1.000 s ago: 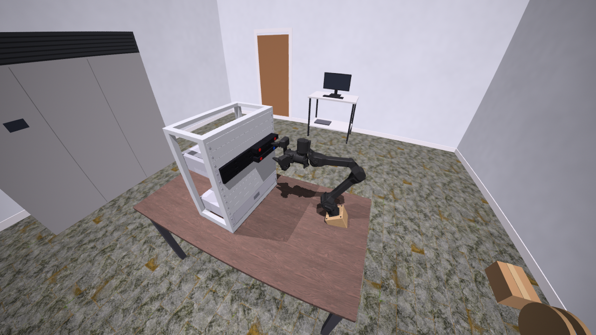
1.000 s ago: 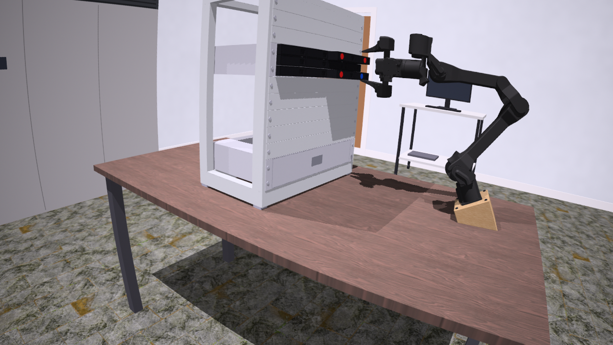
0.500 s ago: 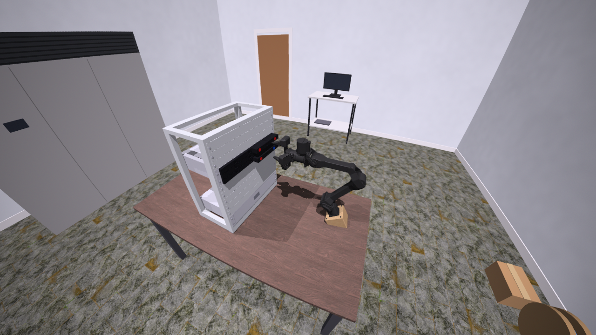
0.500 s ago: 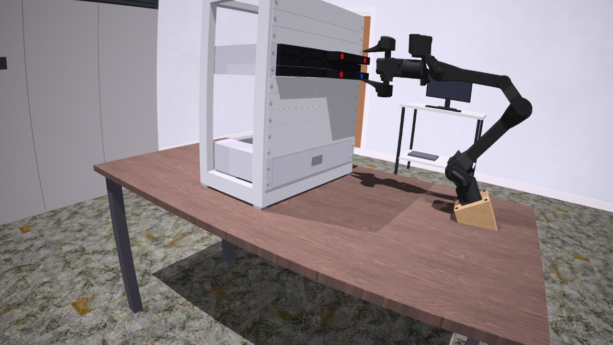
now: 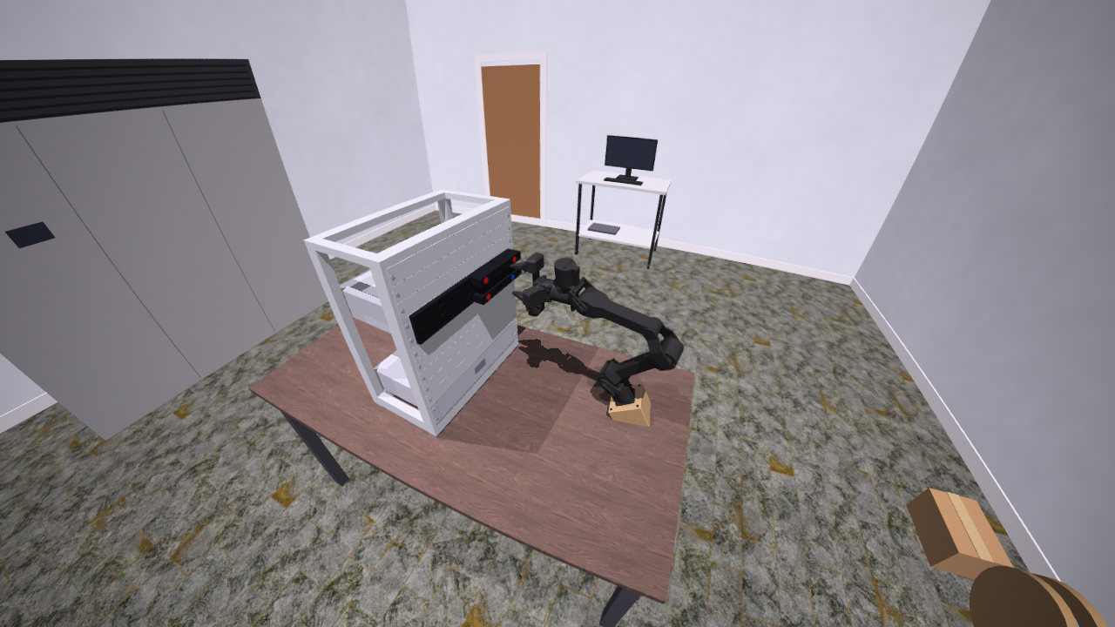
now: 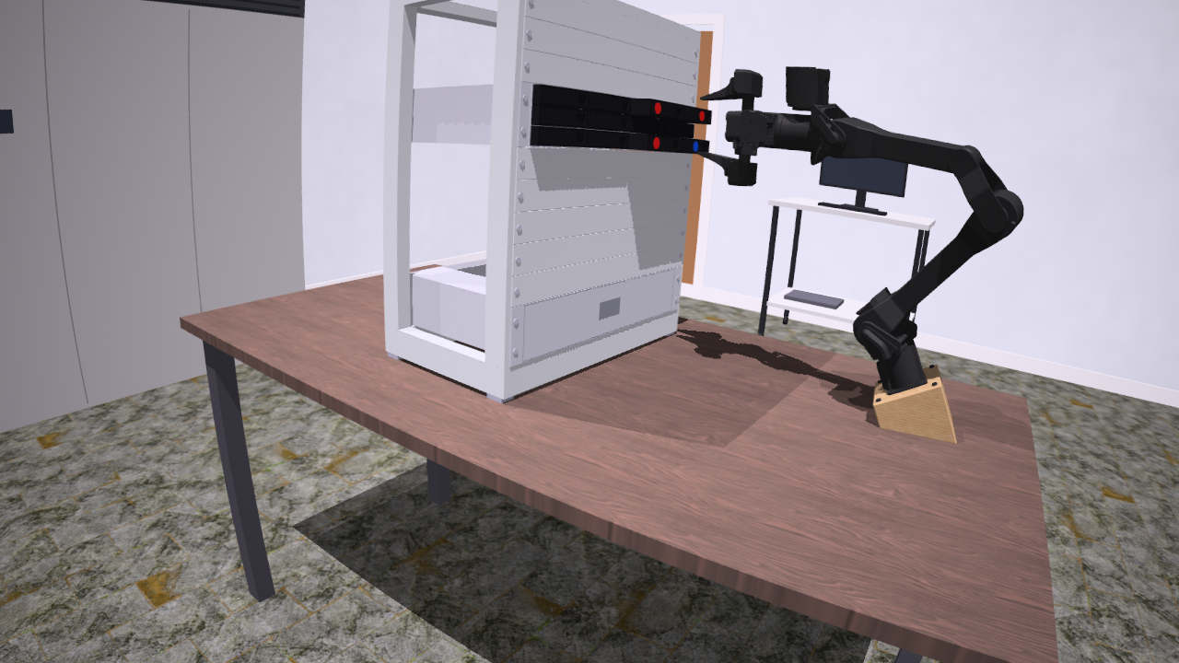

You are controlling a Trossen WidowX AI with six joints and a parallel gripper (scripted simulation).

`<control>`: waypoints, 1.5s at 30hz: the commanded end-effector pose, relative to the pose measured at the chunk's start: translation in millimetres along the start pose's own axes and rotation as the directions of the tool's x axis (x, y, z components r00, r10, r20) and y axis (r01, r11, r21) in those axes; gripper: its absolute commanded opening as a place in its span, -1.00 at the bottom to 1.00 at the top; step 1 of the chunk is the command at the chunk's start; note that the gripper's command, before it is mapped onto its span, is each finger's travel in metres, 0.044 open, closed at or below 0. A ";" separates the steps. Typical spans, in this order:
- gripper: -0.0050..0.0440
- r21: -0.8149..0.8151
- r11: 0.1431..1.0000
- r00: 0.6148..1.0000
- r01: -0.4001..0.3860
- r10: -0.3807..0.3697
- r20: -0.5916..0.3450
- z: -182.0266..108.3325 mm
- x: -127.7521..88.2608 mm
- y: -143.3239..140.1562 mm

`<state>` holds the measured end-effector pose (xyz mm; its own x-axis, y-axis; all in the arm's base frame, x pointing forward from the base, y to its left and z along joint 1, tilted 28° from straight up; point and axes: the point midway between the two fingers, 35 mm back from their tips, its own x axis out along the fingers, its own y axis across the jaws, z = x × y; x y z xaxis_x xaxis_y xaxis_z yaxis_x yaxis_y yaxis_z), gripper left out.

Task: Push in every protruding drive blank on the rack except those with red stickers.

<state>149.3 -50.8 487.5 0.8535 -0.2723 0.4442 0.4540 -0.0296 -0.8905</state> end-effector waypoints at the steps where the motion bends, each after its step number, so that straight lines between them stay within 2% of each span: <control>1: 1.00 0.001 1.000 1.000 0.020 -0.020 0.021 -0.3 -2.9 -8.3; 45: 1.00 0.001 1.000 1.000 0.018 -0.018 0.021 -29.0 -2.4 -8.6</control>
<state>136.7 -73.6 491.4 0.8448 -0.2629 0.4661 0.4731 -0.0400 -0.8801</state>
